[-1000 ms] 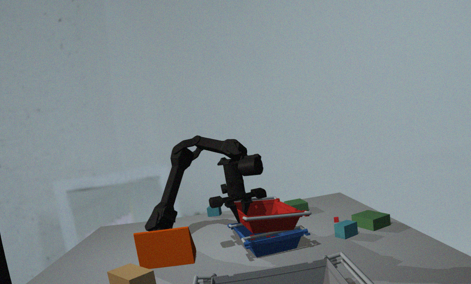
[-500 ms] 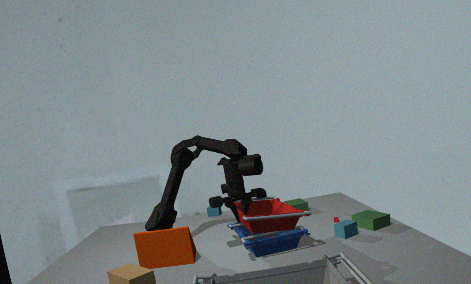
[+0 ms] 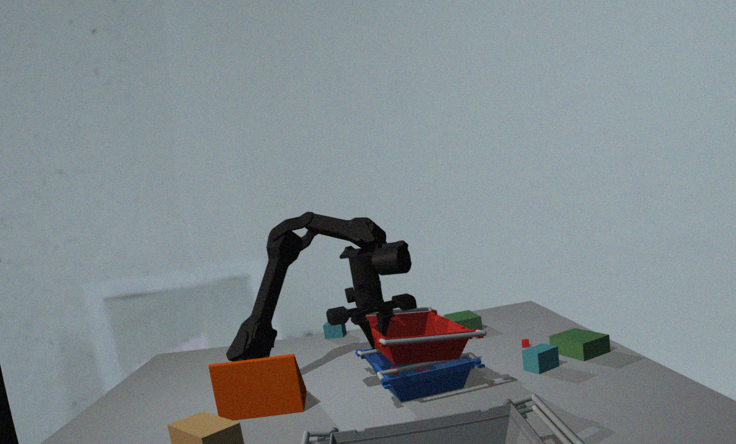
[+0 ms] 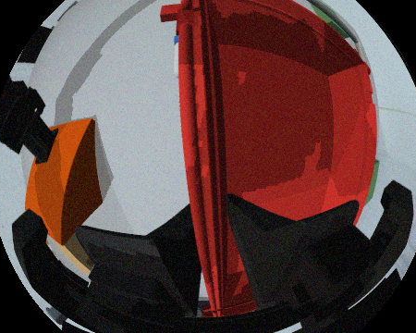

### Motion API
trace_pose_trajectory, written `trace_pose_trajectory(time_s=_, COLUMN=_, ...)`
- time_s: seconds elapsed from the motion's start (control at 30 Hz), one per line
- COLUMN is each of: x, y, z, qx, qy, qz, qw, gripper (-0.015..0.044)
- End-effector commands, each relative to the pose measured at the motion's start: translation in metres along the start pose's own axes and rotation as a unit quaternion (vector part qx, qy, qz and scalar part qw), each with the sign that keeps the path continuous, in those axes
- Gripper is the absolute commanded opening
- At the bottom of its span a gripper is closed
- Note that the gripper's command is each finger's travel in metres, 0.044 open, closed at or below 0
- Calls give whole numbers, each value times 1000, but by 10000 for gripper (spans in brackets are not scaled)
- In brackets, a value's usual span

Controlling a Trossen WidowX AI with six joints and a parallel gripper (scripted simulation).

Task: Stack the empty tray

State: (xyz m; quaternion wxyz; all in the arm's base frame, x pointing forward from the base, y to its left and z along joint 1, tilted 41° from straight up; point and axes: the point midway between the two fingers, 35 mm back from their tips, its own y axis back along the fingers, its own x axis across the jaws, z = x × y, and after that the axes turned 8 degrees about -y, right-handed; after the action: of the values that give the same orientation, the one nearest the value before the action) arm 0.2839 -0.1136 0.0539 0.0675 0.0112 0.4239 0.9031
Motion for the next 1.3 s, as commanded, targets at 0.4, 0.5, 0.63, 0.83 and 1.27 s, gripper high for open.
trace_pose_trajectory(time_s=0.4, x=5, y=-15, z=5, qx=-4, qy=-1, qz=11, qw=1000, gripper=0)
trace_pose_trajectory(time_s=0.5, x=5, y=-15, z=5, qx=-4, qy=-1, qz=11, qw=1000, gripper=0)
trace_pose_trajectory(time_s=0.63, x=5, y=-15, z=5, qx=-4, qy=-1, qz=11, qw=1000, gripper=0)
trace_pose_trajectory(time_s=0.83, x=5, y=-15, z=5, qx=-4, qy=-1, qz=11, qw=1000, gripper=0)
trace_pose_trajectory(time_s=1.27, x=5, y=-15, z=5, qx=-4, qy=-1, qz=11, qw=1000, gripper=0)
